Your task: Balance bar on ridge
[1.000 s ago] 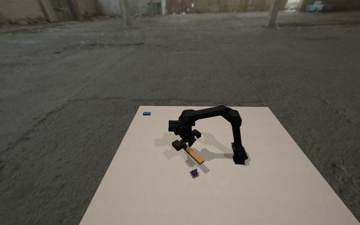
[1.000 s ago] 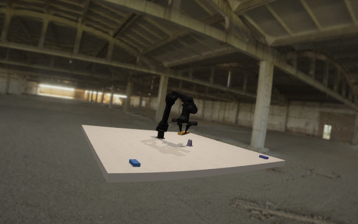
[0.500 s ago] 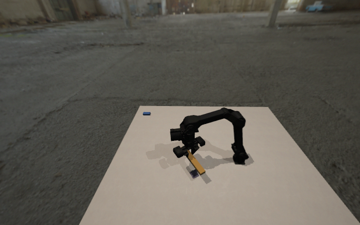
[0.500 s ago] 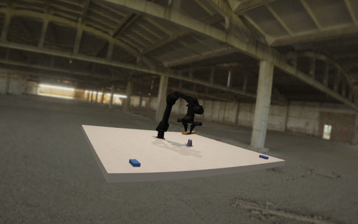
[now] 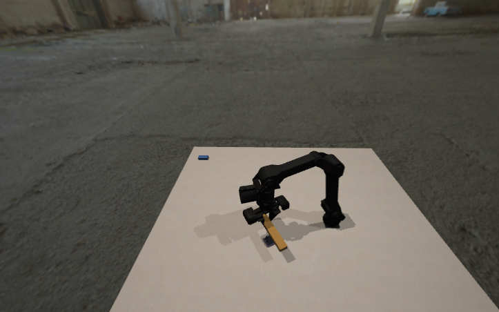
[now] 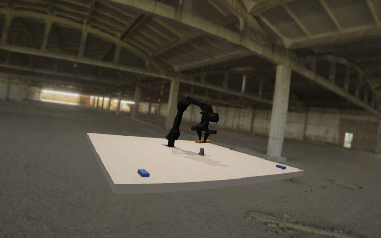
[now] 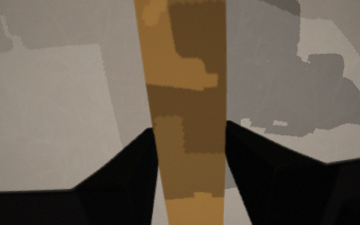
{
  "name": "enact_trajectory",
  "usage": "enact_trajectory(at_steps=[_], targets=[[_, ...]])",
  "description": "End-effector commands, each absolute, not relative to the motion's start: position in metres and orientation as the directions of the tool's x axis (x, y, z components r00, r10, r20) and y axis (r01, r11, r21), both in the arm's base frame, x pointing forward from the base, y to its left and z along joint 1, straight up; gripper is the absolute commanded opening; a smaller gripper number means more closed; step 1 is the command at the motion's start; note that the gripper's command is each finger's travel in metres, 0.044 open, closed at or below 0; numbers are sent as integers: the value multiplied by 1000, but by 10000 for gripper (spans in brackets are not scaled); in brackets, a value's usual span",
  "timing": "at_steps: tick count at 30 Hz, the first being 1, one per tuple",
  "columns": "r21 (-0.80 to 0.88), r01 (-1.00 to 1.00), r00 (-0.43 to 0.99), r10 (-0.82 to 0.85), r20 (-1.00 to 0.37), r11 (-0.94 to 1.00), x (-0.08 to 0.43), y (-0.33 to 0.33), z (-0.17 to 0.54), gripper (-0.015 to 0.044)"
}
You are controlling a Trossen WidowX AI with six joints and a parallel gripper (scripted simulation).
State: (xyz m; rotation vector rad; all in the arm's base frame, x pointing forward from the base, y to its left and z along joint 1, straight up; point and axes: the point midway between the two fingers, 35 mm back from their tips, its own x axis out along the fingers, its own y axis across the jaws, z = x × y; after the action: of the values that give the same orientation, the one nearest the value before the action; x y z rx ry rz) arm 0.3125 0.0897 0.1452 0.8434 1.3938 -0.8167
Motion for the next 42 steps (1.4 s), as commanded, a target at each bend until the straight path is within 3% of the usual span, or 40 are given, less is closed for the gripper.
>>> enact_trajectory(at_steps=[1,42], targets=[[27,879,27,8,-1000,475,312,91,141,0],[27,879,27,8,-1000,475,311,89,108,0]])
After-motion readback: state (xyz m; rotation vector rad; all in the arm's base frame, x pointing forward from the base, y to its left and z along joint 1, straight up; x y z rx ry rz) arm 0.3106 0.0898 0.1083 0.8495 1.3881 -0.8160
